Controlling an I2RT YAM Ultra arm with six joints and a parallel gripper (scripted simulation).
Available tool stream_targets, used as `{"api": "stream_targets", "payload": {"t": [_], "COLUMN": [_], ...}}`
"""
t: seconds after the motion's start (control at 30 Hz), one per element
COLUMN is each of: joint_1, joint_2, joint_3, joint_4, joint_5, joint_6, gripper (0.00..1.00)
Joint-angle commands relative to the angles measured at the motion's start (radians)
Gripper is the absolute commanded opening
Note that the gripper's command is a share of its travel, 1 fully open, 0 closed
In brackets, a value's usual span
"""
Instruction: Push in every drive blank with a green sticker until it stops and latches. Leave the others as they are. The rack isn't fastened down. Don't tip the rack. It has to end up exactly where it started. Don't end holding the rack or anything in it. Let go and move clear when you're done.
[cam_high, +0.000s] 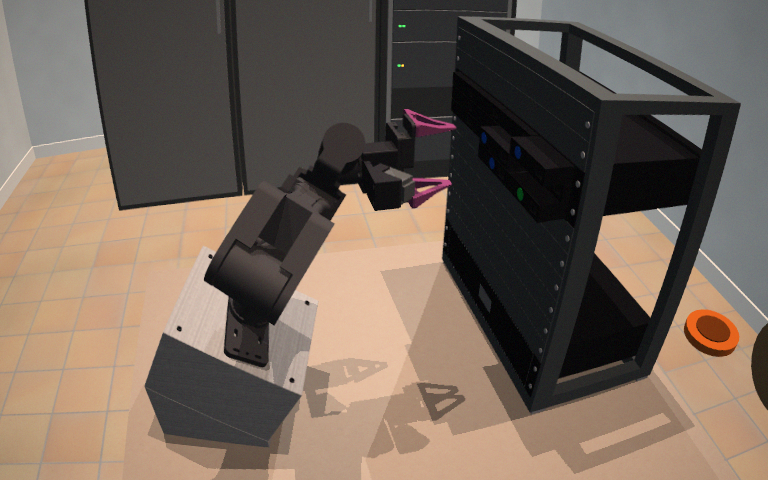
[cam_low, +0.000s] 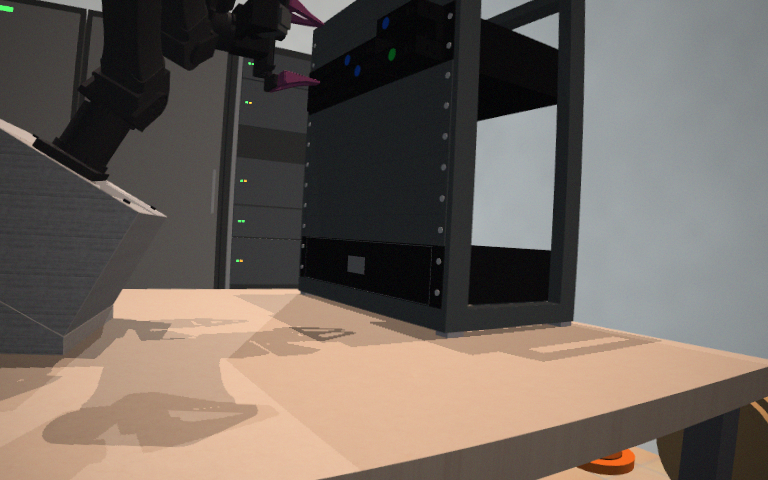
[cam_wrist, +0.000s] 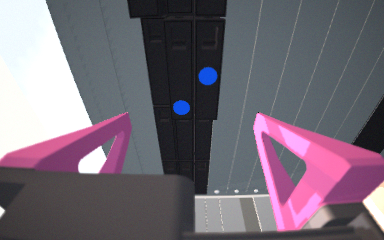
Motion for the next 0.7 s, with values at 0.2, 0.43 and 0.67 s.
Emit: {"api": "stream_targets", "payload": {"t": [0.2,0.43,0.67], "joint_1": [0.012,0.012,0.008], "joint_2": [0.007,0.007,-0.009], "joint_3": [-0.005,-0.005,-0.002], "joint_4": [0.012,0.012,-0.005], "joint_5": [-0.004,-0.004,-0.005], "joint_6": [-0.015,-0.015,-0.016], "gripper": [1.0,1.0,1.0]}}
